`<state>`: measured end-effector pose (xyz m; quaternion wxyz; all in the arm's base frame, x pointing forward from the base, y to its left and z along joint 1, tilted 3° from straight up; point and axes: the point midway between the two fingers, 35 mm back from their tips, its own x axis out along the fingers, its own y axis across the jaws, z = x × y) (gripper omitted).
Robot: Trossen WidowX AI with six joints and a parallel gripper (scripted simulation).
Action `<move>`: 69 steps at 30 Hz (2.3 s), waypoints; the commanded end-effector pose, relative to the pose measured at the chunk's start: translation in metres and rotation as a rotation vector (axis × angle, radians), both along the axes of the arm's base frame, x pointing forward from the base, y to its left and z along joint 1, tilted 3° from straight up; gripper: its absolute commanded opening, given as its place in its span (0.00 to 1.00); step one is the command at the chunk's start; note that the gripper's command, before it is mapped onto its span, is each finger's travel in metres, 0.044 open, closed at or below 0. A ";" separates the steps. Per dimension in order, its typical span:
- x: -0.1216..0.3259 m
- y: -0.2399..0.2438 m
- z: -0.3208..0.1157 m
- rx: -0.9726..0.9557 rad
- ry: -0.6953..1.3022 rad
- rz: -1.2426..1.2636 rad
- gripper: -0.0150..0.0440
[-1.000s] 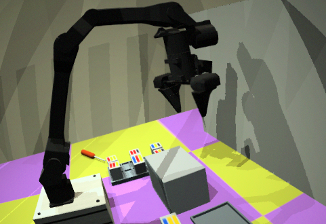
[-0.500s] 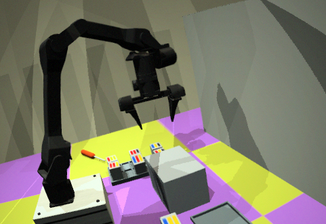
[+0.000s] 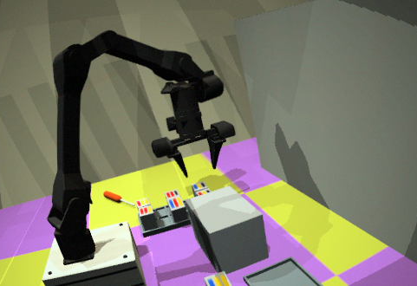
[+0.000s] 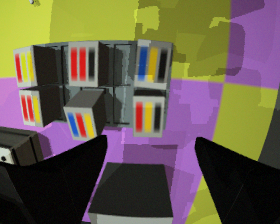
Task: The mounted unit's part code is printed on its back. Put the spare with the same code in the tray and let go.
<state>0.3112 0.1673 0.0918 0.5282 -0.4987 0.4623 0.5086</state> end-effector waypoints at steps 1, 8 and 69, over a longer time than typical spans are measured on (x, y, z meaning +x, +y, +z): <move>0.000 0.001 -0.010 -0.007 0.003 -0.002 0.76; 0.000 0.001 -0.011 -0.007 0.003 -0.002 0.76; 0.004 0.007 -0.089 -0.002 0.004 0.001 0.72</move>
